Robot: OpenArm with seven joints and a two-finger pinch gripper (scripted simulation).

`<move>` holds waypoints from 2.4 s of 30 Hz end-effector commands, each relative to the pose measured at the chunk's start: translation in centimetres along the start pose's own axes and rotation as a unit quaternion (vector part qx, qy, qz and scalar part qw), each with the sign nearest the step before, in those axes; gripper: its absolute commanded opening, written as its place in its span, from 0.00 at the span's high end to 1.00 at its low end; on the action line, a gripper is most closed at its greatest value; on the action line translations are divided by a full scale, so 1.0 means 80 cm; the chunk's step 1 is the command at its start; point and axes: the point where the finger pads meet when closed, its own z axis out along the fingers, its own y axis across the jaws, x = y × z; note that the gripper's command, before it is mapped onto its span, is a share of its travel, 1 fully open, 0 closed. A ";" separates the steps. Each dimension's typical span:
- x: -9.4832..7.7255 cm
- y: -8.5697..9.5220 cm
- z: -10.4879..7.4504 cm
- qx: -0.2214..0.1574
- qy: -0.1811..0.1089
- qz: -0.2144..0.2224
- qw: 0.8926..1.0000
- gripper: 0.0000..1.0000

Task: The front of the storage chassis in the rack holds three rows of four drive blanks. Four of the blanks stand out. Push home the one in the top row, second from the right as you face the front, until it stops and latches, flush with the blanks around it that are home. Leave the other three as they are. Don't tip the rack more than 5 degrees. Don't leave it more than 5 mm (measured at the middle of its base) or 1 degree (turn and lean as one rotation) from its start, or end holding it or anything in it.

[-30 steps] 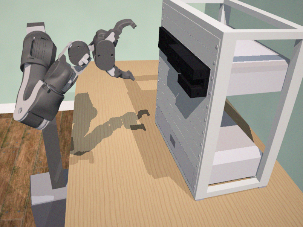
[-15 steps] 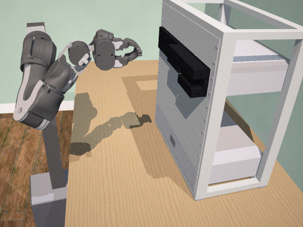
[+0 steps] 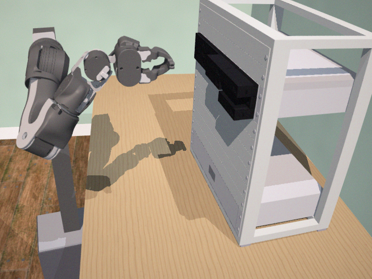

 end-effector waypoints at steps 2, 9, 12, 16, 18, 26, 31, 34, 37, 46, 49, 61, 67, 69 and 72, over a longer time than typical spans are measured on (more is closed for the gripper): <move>0.000 0.002 -0.001 -0.001 -0.001 0.000 1.000 1.00; 0.005 0.000 0.004 -0.001 -0.001 0.000 1.000 1.00; 0.007 -0.001 0.007 -0.001 -0.001 0.000 1.000 1.00; 0.024 -0.006 0.023 -0.001 -0.003 0.002 1.000 1.00; 0.034 -0.009 0.032 -0.001 -0.003 0.002 1.000 1.00; 0.060 -0.018 0.057 -0.001 -0.003 0.002 1.000 1.00; 0.063 -0.019 0.059 -0.001 -0.001 0.000 1.000 1.00; 0.063 -0.019 0.059 -0.001 -0.001 0.000 1.000 1.00; 0.063 -0.019 0.060 0.000 -0.001 0.000 1.000 1.00; 0.063 -0.018 0.070 -0.001 -0.002 0.000 1.000 1.00; 0.062 -0.016 0.077 -0.005 -0.003 0.000 1.000 1.00; 0.062 -0.016 0.106 -0.006 -0.003 -0.001 1.000 1.00; 0.063 -0.015 0.121 -0.006 -0.001 -0.002 1.000 1.00; 0.063 -0.016 0.127 -0.004 -0.001 -0.002 1.000 1.00; 0.064 -0.018 0.134 -0.001 0.000 -0.001 1.000 1.00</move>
